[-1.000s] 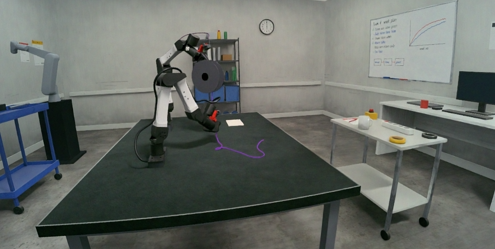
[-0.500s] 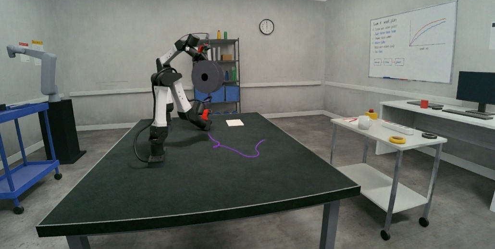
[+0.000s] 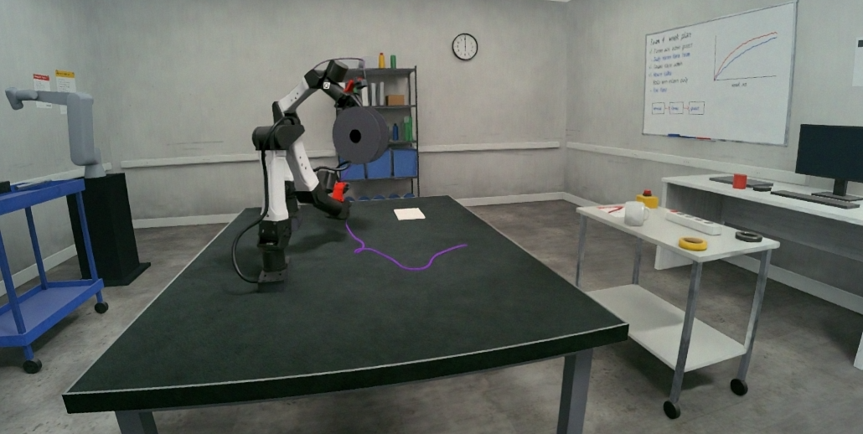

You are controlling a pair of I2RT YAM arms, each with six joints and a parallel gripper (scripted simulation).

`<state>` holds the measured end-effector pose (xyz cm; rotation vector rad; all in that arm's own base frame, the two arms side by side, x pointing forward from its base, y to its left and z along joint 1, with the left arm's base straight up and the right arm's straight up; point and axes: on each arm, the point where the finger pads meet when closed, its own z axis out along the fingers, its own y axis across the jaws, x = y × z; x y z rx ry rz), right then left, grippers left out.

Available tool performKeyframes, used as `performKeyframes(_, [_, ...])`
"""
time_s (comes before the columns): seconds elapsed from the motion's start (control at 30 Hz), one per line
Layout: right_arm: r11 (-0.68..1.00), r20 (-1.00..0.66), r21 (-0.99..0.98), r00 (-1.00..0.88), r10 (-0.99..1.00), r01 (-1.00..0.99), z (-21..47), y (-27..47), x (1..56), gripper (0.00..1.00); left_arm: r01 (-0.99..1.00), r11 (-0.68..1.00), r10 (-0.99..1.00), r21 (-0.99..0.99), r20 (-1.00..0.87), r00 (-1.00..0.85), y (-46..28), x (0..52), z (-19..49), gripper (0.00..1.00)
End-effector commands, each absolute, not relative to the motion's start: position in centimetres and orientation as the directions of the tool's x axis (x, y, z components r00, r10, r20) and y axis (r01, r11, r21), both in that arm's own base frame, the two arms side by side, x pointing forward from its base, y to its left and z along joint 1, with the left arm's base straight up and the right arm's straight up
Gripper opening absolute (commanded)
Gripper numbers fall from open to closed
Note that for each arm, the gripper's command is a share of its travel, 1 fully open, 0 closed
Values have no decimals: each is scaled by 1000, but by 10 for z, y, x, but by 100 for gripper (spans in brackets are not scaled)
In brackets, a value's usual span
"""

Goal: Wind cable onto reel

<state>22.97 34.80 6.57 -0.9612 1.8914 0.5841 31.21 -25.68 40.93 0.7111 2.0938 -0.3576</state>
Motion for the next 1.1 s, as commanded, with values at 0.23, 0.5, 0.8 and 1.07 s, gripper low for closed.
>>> performKeyframes(0.23, [617, -877, 9, -303, -372, -787, 100, 381, 189, 0, 599, 801, 287, -1, -877, -385, -262, 323, 440, 0])
performKeyframes(0.5, [617, -875, 2, -300, -380, -787, 115, 402, 161, 0, 598, 802, 287, 0, -877, -385, -261, 323, 440, 0])
performKeyframes(0.8, [612, -978, -25, -107, -178, -790, 144, 424, 123, 0, 594, 804, 287, 2, -877, -385, -261, 323, 440, 0])
performKeyframes(1.07, [616, -999, -26, 2, -40, -787, 184, 426, 101, 0, 596, 803, 287, 0, -877, -386, -261, 323, 440, 0])
